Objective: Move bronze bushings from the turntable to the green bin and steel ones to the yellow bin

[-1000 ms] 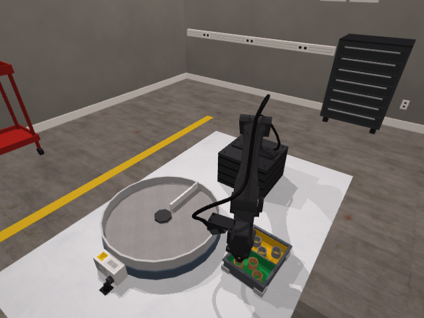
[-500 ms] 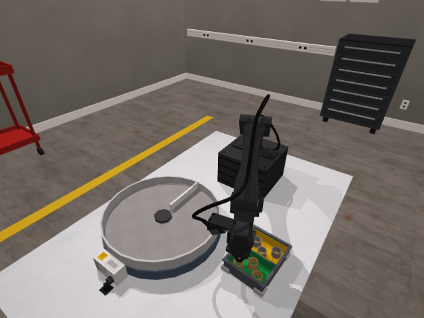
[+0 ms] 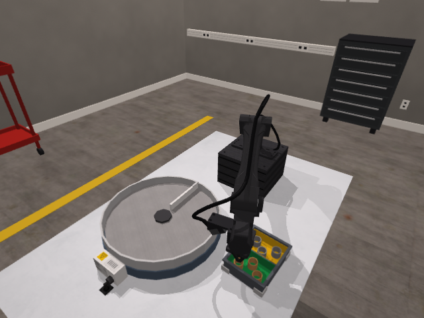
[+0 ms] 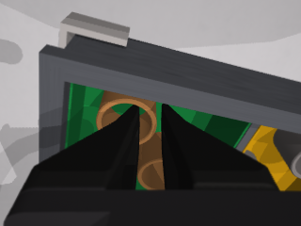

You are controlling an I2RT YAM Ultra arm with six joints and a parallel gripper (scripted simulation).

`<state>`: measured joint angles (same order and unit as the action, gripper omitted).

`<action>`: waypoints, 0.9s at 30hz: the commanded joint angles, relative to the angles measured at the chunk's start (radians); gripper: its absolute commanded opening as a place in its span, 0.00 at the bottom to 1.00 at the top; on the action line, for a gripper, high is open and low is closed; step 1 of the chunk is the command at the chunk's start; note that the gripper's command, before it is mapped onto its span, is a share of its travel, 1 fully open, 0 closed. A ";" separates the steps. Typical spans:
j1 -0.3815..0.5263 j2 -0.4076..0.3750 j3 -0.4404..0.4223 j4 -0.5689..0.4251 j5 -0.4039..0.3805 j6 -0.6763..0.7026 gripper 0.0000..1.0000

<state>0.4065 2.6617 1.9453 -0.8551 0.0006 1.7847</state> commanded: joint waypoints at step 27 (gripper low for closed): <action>0.010 -0.178 0.114 -0.240 0.004 0.007 0.13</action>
<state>0.4065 2.5191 2.0289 -1.0477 0.0006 1.7847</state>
